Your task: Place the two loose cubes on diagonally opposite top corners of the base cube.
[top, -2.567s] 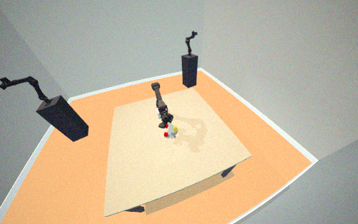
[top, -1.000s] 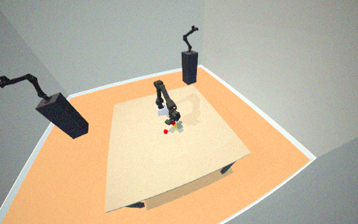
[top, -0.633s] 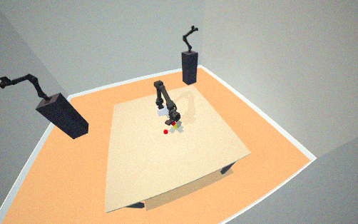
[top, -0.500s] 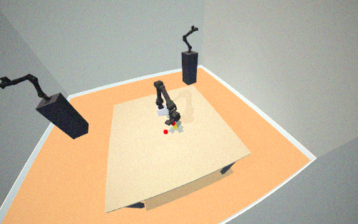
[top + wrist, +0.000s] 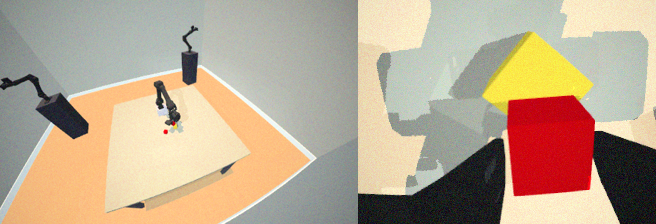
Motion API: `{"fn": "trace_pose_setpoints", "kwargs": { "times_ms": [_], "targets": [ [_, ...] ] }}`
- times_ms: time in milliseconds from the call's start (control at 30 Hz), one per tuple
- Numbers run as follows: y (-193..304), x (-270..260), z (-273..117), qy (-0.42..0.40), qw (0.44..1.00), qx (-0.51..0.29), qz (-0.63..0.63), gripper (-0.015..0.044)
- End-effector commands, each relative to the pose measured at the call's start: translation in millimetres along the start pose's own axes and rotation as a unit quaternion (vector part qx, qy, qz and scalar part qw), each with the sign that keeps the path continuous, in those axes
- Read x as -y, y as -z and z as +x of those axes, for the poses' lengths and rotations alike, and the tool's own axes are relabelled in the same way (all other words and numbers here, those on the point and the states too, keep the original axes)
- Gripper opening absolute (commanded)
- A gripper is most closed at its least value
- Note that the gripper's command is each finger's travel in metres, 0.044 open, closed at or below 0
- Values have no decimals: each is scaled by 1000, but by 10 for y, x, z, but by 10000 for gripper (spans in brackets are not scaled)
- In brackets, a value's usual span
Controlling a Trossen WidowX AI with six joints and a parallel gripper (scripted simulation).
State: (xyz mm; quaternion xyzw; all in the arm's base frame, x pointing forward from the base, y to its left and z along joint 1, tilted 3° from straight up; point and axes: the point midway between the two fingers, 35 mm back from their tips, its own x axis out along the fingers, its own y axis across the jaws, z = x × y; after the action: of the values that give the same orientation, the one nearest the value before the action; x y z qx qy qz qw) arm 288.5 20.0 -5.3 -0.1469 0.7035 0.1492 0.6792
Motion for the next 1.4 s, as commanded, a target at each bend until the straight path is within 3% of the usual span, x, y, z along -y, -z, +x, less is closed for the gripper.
{"fn": "trace_pose_setpoints", "kwargs": {
  "times_ms": [0, 600, 633, 700, 1100, 1367],
  "targets": [
    [0, -7, 6, -2, 1000, 1, 2, 205],
    [-1, 2, -303, 0, 1000, 0, 0, 205],
    [-2, 15, -288, 1, 1000, 1, -2, 231],
    [1, 123, -326, 1, 1000, 2, -17, 265],
    [216, 1085, -640, 3, 986, 0, -169, 265],
    [233, 1132, -637, 2, 984, -1, -178, 265]
  ]
}}
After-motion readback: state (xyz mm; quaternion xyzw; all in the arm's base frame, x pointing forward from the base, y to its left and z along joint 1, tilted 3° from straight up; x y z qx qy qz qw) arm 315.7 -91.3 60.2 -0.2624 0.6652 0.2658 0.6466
